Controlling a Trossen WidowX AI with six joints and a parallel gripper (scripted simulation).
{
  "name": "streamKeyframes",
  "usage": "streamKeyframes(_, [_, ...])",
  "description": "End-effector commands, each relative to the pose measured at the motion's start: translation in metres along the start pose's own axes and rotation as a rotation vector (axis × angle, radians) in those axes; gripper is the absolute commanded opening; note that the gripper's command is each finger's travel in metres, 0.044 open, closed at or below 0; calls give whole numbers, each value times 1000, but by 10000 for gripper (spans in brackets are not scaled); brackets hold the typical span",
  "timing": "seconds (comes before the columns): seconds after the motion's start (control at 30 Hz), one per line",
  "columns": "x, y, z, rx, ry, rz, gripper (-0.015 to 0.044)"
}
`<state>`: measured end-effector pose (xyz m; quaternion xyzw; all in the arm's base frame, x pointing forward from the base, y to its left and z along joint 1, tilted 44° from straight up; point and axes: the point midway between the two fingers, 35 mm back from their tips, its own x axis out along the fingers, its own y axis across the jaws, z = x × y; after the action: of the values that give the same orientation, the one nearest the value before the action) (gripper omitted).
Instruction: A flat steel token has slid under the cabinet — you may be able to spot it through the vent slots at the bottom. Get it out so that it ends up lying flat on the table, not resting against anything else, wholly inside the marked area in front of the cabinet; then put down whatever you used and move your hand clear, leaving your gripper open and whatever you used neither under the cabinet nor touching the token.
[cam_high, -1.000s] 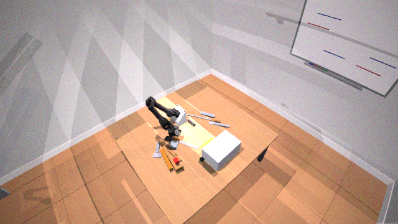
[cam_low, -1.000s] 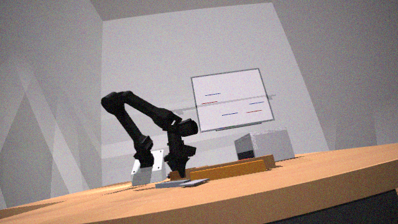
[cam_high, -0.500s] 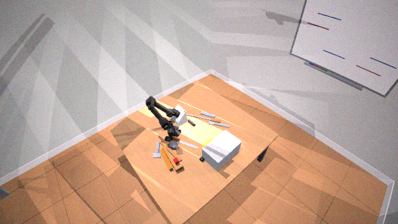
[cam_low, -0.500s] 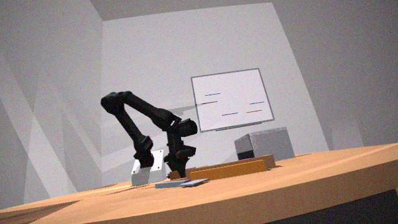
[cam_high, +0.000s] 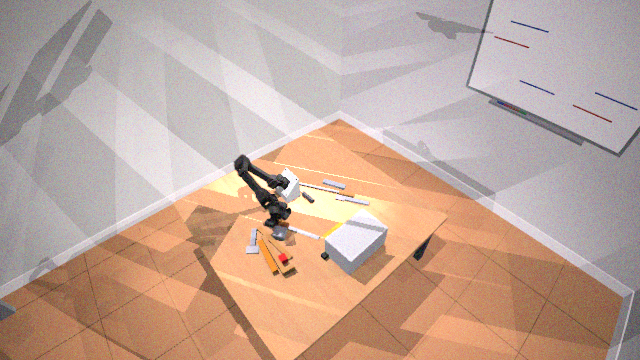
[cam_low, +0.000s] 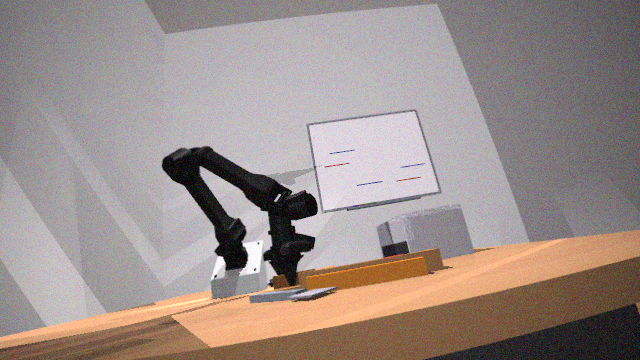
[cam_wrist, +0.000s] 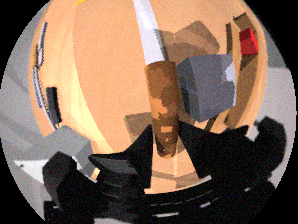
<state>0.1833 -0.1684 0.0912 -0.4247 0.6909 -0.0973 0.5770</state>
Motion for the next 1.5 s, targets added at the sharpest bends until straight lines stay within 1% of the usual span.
streamKeyframes(0.0, [0,0,0,0,1,1,149])
streamKeyframes(0.17, [0,0,0,0,1,1,116])
streamKeyframes(0.3, [0,0,0,0,1,1,11])
streamKeyframes(0.33, [0,0,0,0,1,1,0])
streamKeyframes(1.47, [0,-2,31,54,9,3,0])
